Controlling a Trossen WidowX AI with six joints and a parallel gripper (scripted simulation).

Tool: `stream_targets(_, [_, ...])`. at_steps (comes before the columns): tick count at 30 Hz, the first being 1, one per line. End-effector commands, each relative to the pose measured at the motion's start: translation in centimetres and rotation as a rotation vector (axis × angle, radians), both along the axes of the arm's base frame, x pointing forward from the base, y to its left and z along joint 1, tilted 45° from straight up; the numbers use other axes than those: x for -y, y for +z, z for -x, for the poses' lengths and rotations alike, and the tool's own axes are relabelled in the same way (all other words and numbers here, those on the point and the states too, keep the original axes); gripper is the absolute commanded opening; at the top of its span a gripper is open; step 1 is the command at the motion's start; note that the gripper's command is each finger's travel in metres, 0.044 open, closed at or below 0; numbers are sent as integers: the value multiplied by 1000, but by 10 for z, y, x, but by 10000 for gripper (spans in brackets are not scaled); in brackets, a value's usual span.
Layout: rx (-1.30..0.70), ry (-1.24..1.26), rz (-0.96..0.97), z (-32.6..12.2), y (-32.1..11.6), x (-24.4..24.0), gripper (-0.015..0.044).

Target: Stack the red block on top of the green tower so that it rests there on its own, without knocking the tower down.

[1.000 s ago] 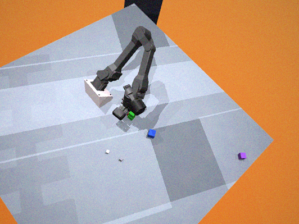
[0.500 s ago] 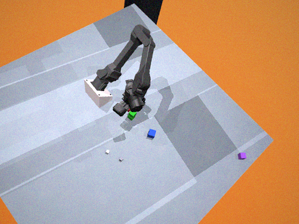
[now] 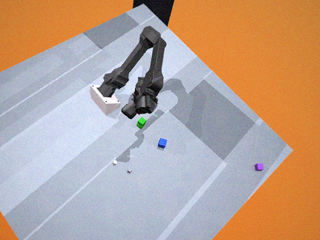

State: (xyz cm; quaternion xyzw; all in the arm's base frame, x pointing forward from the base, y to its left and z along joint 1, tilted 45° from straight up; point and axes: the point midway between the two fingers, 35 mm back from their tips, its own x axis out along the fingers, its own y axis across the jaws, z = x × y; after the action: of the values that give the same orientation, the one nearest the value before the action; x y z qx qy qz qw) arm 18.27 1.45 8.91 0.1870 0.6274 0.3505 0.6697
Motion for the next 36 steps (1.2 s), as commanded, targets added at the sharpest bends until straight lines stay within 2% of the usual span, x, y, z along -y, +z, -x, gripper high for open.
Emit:
stream_targets(1, [2, 5, 4, 0, 7, 8, 0])
stream_targets(9, [2, 5, 4, -4, 7, 7, 0])
stream_targets(17, [5, 5, 4, -40, 10, 3, 0])
stream_targets(36, [6, 5, 3, -33, -19, -23, 0])
